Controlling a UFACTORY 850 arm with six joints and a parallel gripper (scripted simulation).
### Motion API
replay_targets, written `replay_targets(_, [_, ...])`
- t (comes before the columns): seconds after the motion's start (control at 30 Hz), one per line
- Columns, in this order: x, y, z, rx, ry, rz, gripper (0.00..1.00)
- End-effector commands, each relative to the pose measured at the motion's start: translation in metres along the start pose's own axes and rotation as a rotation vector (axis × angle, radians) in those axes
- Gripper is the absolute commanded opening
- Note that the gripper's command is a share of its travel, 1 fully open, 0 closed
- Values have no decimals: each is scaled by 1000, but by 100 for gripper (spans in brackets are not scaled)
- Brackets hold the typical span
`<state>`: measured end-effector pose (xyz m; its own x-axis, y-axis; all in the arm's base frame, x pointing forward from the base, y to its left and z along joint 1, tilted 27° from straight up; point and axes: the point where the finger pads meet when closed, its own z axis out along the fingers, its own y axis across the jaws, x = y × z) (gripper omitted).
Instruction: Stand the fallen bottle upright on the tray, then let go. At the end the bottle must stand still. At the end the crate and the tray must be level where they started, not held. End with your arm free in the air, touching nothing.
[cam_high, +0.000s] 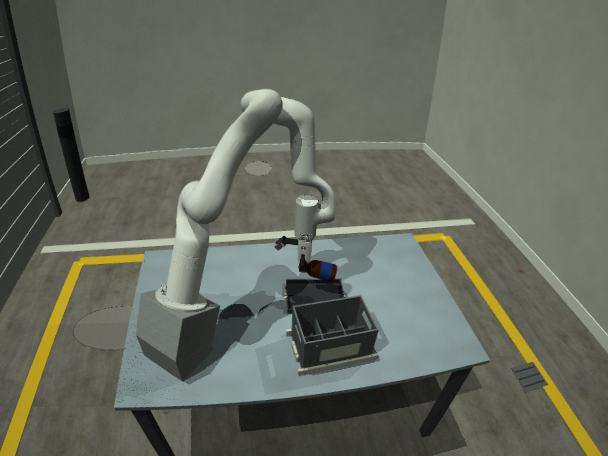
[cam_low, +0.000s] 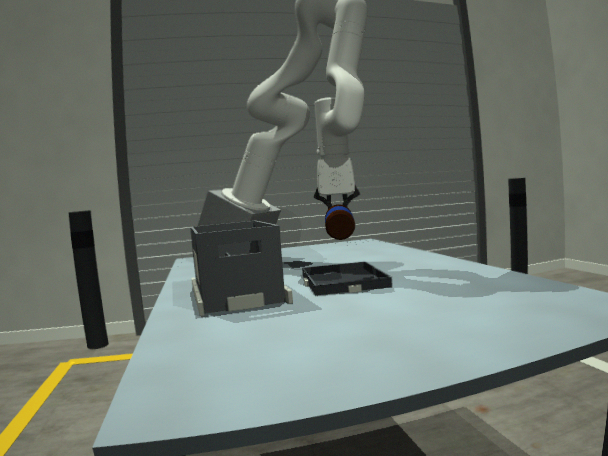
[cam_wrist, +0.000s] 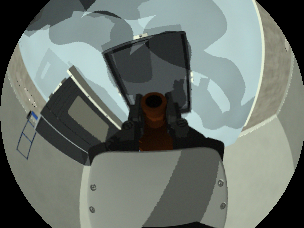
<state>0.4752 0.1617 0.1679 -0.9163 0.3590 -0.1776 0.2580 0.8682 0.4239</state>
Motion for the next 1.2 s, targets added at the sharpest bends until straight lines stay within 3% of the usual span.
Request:
replay_targets(0.0, [-1,0,-5,0,0,0,0])
replay_targets(1.17, [-1,0,-23,0,0,0,0])
